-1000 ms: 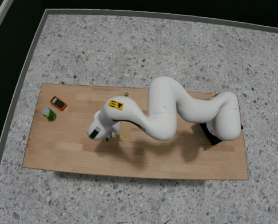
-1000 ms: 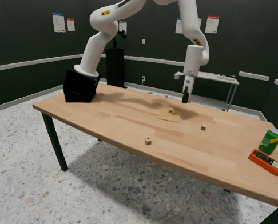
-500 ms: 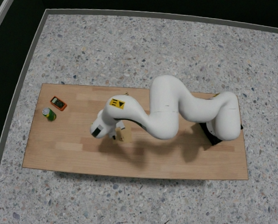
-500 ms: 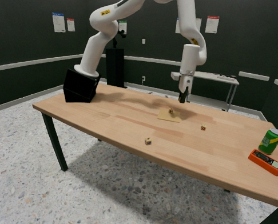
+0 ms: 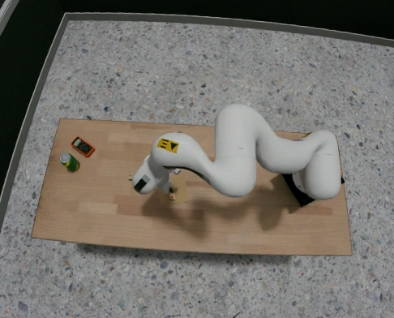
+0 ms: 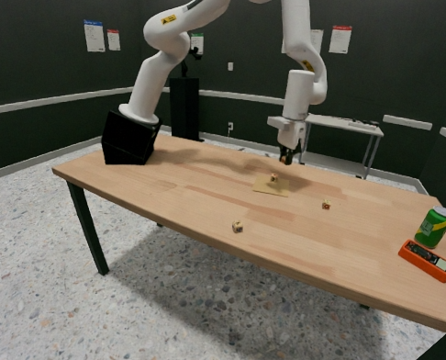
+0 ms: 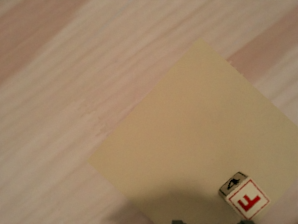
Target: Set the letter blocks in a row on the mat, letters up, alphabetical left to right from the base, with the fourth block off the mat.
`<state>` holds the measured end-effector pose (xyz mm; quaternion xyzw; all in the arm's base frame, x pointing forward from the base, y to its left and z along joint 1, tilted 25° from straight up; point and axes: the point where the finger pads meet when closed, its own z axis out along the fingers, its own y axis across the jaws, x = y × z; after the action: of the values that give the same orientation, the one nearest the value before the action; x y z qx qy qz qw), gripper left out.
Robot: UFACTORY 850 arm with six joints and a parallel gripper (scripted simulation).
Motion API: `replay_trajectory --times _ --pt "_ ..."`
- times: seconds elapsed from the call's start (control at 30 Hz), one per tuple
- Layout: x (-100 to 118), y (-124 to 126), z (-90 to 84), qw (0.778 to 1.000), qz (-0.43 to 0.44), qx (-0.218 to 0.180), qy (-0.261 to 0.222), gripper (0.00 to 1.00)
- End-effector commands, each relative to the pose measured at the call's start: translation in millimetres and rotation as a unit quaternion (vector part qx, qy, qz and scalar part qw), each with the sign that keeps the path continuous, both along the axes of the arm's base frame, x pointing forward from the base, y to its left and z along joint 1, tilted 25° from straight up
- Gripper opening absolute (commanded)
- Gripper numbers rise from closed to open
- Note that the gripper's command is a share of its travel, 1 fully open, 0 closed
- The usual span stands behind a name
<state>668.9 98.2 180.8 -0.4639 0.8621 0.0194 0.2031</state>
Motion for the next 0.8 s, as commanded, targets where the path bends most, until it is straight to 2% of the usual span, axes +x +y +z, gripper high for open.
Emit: replay_trajectory --times 0.0,0.23,0.3,0.53,0.77 --pt "-4.9 -3.1 -1.4 0.998 0.063 -0.011 -0.028 0.23" --pt "-15.0 -8.6 -5.6 0.983 0.168 -0.054 -0.053 0.23" --pt "-15.0 -8.6 -5.6 0.983 0.168 -0.054 -0.053 0.23" --pt "-23.7 -13.3 -9.2 0.96 0.254 -0.09 -0.073 0.23" --pt "-28.5 -15.9 -11.2 0.944 0.3 -0.109 -0.083 0.23"
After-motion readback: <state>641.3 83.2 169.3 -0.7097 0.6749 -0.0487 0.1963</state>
